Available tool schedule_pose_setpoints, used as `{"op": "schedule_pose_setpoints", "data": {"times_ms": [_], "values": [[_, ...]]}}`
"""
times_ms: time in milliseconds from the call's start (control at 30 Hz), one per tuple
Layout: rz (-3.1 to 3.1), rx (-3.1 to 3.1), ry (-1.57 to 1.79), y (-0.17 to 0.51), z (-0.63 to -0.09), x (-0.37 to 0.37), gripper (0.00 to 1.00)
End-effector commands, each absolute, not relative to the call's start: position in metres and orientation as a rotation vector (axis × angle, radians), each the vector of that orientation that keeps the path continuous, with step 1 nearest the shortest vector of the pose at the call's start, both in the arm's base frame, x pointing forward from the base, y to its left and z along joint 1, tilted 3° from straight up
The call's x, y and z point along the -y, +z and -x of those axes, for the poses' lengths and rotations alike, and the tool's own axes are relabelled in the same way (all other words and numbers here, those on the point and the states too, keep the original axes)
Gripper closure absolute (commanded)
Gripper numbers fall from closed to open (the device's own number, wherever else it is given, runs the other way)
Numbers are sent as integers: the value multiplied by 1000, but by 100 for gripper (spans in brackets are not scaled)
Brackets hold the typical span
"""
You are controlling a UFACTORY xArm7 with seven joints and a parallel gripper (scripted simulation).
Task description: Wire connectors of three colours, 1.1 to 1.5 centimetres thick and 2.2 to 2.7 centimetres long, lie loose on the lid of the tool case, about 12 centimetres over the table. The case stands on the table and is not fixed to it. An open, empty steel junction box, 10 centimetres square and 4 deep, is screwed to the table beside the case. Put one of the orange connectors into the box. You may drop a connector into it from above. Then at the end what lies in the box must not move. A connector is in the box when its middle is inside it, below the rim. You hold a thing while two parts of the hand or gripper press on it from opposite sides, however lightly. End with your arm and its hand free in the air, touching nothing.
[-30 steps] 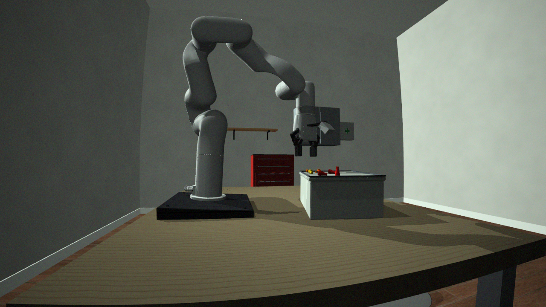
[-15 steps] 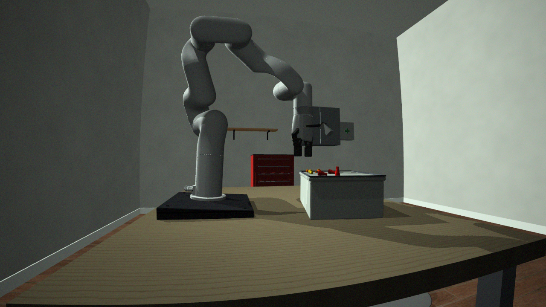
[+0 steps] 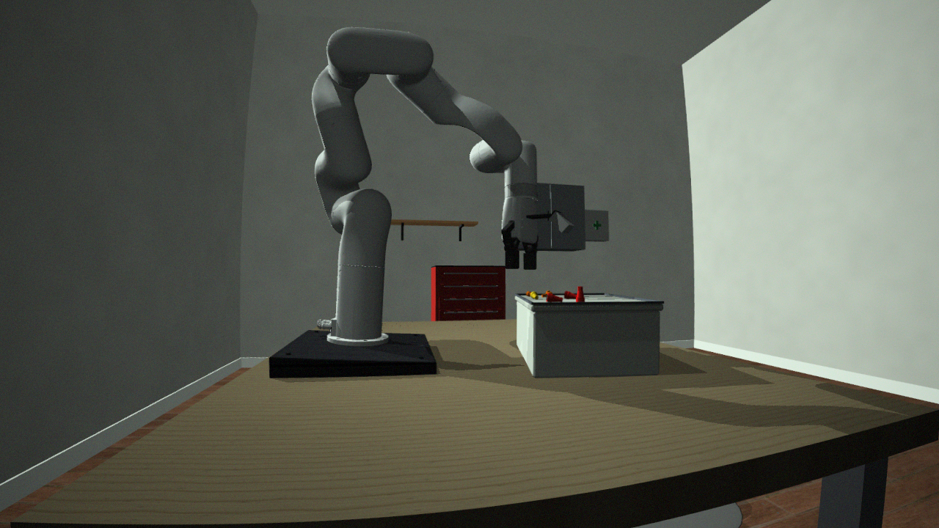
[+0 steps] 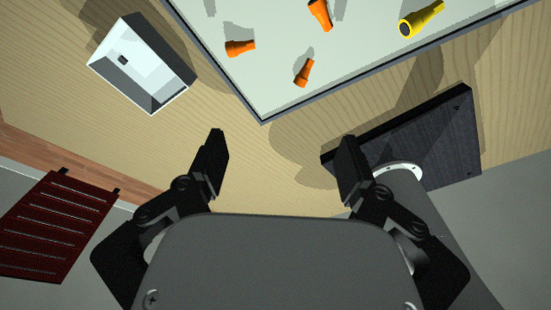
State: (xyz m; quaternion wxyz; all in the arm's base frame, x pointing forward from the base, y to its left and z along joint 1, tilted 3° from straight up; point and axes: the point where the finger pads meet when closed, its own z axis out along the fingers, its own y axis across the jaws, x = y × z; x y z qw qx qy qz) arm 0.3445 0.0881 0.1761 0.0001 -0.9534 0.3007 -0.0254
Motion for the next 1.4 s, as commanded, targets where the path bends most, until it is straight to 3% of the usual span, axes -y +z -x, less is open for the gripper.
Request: {"op": "schedule_pose_setpoints", "data": {"times_ms": [0,1100,1367], "values": [[2993,-944,-85,177,-346,-88,0],[2991,-949,-85,178,-346,-88,0],[2781,-1440,-83,221,-383,-52,0]]}}
